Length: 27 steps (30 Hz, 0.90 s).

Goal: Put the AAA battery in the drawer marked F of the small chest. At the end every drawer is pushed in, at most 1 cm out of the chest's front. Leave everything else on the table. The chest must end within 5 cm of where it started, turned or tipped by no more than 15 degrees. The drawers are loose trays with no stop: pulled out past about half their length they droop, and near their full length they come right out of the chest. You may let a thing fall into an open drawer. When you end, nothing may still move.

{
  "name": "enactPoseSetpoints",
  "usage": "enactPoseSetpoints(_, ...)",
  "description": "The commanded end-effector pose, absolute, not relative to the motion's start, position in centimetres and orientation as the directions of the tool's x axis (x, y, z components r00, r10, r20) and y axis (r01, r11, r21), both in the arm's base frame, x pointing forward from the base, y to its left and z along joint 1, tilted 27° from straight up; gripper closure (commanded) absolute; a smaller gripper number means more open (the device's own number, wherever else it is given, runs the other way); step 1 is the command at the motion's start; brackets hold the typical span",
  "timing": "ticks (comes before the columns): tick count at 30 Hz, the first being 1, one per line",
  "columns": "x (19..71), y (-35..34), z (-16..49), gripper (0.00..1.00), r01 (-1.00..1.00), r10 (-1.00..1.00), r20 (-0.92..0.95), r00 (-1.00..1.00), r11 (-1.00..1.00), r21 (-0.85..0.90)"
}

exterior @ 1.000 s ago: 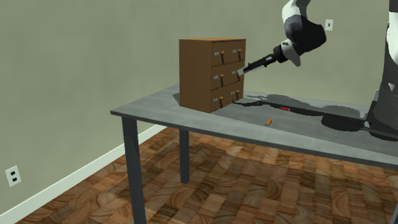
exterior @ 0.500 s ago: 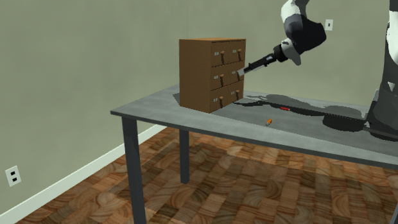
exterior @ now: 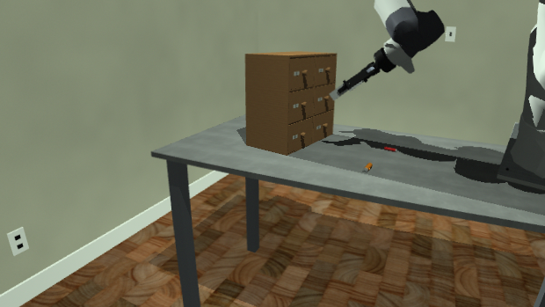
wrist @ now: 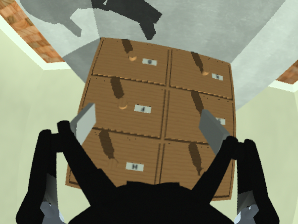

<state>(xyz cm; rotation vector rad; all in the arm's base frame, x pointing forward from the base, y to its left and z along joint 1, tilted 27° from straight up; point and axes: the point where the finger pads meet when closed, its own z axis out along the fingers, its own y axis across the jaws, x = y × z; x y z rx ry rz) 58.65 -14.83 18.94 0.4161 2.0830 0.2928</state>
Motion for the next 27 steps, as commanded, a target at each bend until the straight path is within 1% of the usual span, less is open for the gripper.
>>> enactPoseSetpoints(1,57.5,-15.0,18.9,0.0,0.225,0.492,-0.669,-0.557,0.865,0.448)
enactPoseSetpoints(12,55.2,-15.3,20.6,0.0,0.225,0.46,-0.529,-0.713,0.865,0.448)
enactPoseSetpoints(15,54.9,-15.3,20.8,0.0,0.226,0.455,-0.512,-0.728,0.865,0.447)
enactPoseSetpoints(27,50.9,-15.8,23.6,0.0,0.127,0.294,-0.451,-0.843,0.922,0.365)
